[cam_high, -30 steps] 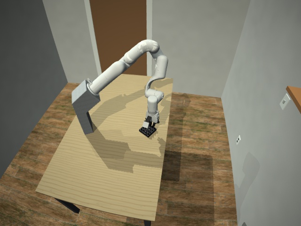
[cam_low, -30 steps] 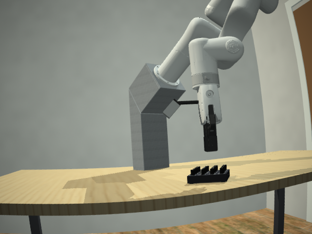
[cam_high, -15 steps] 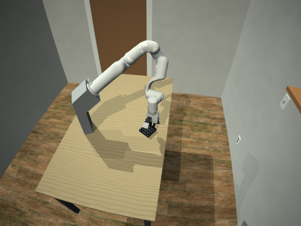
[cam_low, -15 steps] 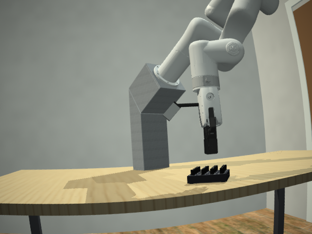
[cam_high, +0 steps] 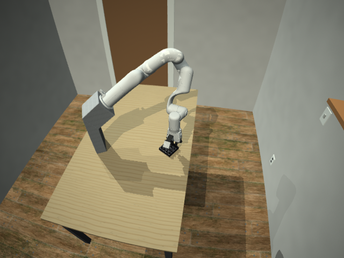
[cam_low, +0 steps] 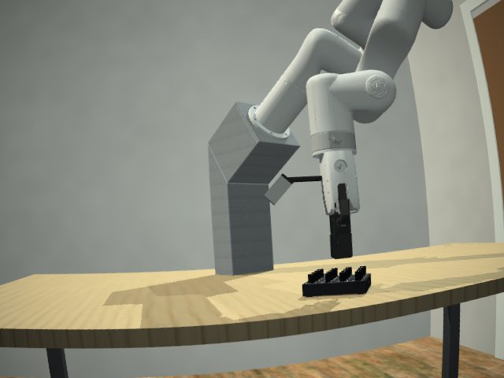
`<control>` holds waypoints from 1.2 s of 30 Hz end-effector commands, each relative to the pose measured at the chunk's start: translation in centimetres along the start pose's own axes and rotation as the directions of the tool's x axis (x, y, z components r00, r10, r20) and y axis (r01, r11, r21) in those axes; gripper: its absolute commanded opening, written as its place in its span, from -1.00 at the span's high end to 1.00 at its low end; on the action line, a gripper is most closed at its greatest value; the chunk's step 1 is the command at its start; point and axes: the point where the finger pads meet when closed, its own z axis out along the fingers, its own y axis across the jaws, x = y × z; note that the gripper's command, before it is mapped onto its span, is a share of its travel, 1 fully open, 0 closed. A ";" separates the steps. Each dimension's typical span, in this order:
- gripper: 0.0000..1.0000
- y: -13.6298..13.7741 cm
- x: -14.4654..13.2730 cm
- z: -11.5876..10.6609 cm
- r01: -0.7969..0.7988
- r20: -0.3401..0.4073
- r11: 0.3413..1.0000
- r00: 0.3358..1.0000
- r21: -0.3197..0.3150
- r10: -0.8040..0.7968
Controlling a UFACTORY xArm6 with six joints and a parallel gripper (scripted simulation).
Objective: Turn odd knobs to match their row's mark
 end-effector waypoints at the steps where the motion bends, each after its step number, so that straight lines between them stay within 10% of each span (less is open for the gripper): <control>1: 0.61 -0.1 0.0 0.5 0.000 0.000 1.000 1.000 0.002 0.000; 36: 0.61 -0.1 0.0 2.0 0.000 0.000 1.000 1.000 0.002 0.000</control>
